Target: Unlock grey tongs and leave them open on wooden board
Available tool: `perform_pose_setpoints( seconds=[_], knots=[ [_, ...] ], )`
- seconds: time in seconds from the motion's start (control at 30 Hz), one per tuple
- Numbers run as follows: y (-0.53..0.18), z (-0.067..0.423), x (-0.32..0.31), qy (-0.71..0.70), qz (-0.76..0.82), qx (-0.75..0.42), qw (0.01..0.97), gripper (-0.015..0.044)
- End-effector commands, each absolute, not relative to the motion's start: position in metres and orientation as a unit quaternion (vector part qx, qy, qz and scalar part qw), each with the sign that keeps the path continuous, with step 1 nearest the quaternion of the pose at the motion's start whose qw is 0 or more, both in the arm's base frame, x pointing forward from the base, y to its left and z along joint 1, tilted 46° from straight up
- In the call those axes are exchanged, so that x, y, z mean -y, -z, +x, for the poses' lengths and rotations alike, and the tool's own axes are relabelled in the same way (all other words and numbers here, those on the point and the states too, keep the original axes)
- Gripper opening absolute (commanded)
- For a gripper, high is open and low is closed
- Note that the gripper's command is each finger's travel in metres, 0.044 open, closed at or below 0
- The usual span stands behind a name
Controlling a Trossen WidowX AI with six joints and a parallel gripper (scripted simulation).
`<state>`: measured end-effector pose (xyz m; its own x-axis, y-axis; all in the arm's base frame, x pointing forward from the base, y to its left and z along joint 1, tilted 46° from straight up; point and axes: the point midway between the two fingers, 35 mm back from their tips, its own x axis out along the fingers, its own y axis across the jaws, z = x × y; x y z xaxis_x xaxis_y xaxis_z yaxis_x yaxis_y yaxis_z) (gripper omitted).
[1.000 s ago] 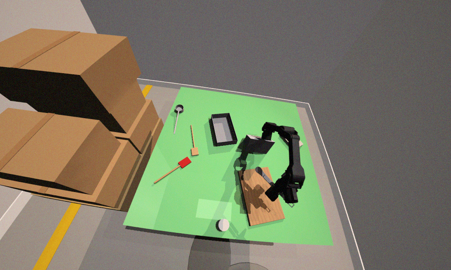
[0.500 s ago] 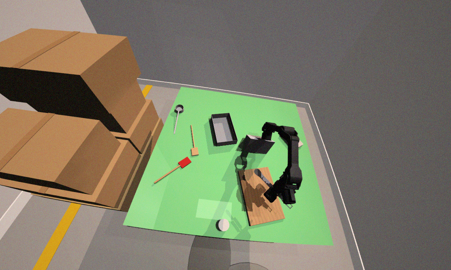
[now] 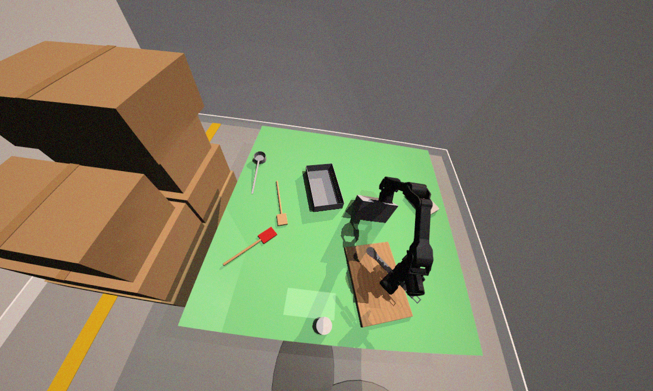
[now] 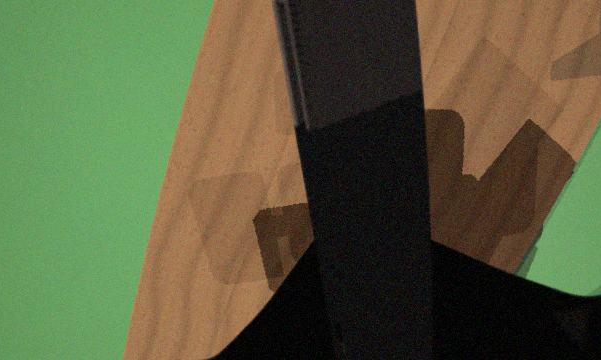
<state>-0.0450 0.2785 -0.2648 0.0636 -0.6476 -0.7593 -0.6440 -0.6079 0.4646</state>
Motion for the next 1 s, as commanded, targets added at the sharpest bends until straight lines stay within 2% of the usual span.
perform_pose_setpoints(
  seconds=[0.0,0.97],
  knots=[
    [0.27,-0.044,-0.274,0.523,0.729,0.441,-0.003,-0.015],
    [0.3,-0.041,-0.237,0.536,0.727,0.428,-0.02,-0.015]
  ],
)
